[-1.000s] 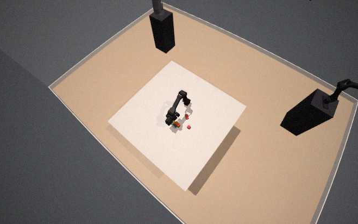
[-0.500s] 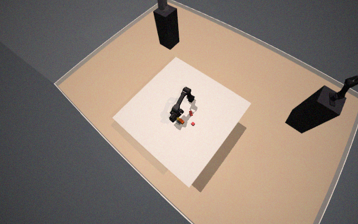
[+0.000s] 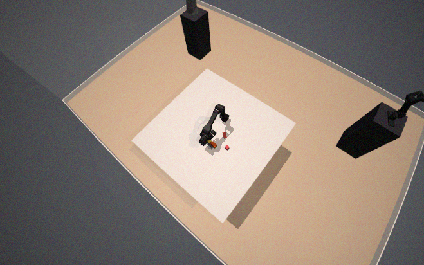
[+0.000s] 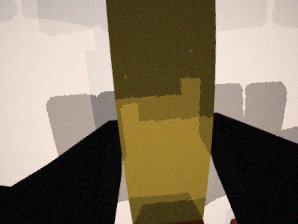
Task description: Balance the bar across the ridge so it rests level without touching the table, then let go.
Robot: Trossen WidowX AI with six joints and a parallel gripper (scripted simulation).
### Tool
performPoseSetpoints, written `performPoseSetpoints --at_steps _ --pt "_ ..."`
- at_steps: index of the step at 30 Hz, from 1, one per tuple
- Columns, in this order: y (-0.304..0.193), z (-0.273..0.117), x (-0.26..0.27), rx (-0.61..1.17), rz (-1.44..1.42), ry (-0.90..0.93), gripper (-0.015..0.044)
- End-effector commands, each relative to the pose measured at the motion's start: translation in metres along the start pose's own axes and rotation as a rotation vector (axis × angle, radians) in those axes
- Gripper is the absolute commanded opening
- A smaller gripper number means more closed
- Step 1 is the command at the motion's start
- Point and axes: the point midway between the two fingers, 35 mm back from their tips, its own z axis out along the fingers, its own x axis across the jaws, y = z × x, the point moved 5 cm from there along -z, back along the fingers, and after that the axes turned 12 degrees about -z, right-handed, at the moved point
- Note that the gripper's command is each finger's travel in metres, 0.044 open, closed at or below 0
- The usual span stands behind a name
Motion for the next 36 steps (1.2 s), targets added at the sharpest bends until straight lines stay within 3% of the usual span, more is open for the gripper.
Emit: performPoseSetpoints --at_steps 1,22,32,36 --pt "-0.0001 0.0000 0.0000 0.000 0.000 0.000 0.0172" --pt "-0.0001 0.0000 0.0000 0.000 0.000 0.000 0.0185" --pt "-0.0001 0.0000 0.0000 0.000 0.000 0.000 0.0440" --pt "-0.0001 -0.0084 0.0013 0.000 0.000 0.003 0.0440"
